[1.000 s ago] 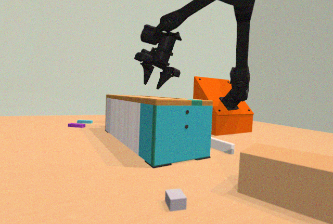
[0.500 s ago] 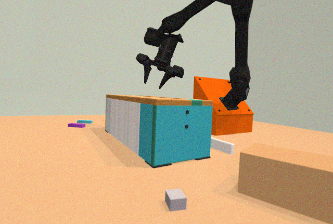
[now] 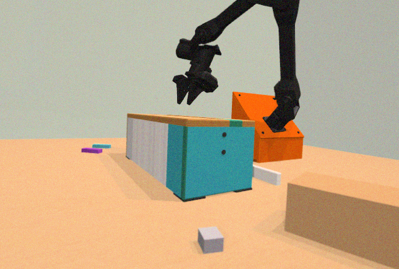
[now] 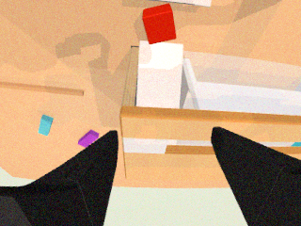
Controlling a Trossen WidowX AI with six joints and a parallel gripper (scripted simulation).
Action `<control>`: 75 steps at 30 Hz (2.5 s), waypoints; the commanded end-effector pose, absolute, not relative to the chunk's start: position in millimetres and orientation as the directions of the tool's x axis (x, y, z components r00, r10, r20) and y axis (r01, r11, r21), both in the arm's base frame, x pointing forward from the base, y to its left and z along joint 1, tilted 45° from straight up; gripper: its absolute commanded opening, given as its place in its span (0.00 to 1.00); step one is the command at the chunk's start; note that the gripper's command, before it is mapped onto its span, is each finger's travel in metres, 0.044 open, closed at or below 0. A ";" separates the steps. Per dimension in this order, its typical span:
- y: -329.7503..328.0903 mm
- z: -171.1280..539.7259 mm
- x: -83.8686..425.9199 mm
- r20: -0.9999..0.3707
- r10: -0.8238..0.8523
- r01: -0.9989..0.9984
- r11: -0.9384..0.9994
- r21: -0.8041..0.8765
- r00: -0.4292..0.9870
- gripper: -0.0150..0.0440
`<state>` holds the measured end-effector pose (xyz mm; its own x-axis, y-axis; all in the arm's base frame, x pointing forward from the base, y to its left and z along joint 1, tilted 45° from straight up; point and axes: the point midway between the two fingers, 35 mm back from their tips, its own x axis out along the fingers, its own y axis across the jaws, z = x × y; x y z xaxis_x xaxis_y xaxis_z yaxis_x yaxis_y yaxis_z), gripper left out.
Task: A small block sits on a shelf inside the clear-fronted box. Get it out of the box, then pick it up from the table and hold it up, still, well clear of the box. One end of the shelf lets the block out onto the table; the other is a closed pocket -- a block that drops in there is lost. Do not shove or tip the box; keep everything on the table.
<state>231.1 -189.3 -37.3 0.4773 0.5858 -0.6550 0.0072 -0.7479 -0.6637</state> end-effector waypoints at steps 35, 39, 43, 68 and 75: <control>-111.7 -123.0 242.4 -0.642 0.594 -0.055 -0.712 -0.700 0.484 0.74; -107.0 -127.1 243.2 -0.642 0.593 -0.055 -0.712 -0.700 0.485 0.74; -102.0 -131.1 243.8 -0.642 0.593 -0.054 -0.712 -0.700 0.486 0.74; -78.2 -148.9 244.1 -0.639 0.597 -0.053 -0.709 -0.703 0.484 0.51; -78.9 -148.4 244.1 -0.640 0.597 -0.053 -0.710 -0.703 0.484 0.40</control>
<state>245.0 -80.0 -147.9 0.4870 0.5933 -0.6409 -0.0481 -0.7145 -0.6980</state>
